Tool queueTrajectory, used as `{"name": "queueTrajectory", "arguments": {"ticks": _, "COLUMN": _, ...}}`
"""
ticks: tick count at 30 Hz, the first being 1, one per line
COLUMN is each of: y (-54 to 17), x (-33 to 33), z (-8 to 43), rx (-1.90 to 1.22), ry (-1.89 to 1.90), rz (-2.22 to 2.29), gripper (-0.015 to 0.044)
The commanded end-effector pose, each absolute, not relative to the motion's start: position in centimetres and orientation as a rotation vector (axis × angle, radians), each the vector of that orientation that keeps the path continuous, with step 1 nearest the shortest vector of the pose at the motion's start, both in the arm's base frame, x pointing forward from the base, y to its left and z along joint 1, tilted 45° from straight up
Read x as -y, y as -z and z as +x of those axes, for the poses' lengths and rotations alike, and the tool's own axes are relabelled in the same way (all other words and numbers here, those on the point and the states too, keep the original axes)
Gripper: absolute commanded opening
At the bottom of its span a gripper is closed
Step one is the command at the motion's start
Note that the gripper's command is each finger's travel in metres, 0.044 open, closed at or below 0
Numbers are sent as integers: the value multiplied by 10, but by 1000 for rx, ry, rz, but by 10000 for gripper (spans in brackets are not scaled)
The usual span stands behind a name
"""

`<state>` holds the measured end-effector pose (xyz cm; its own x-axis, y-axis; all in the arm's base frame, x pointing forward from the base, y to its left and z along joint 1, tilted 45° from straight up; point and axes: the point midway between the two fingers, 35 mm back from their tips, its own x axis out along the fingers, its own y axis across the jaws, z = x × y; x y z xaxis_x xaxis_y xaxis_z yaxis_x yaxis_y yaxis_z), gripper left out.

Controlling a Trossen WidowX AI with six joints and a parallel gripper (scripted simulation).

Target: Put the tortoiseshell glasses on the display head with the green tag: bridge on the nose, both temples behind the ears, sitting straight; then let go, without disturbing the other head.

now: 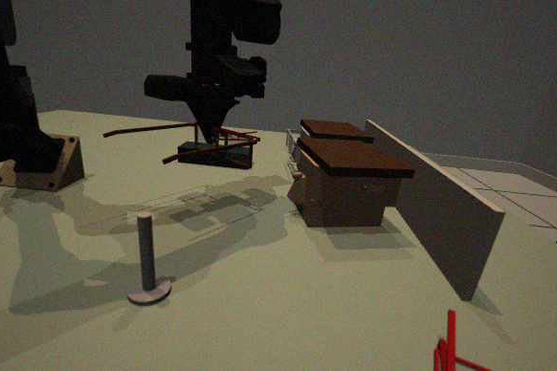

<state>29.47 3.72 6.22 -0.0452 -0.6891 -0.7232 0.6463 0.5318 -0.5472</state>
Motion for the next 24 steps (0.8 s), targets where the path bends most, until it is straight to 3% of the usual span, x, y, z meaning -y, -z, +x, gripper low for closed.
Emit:
{"name": "queueTrajectory", "arguments": {"ticks": 1, "y": -58, "x": -33, "z": 293, "rx": -1205, "ry": 1084, "rz": -57, "gripper": 0}}
{"name": "queueTrajectory", "arguments": {"ticks": 24, "y": -45, "x": -20, "z": 293, "rx": -1204, "ry": 1084, "rz": -57, "gripper": 0}}
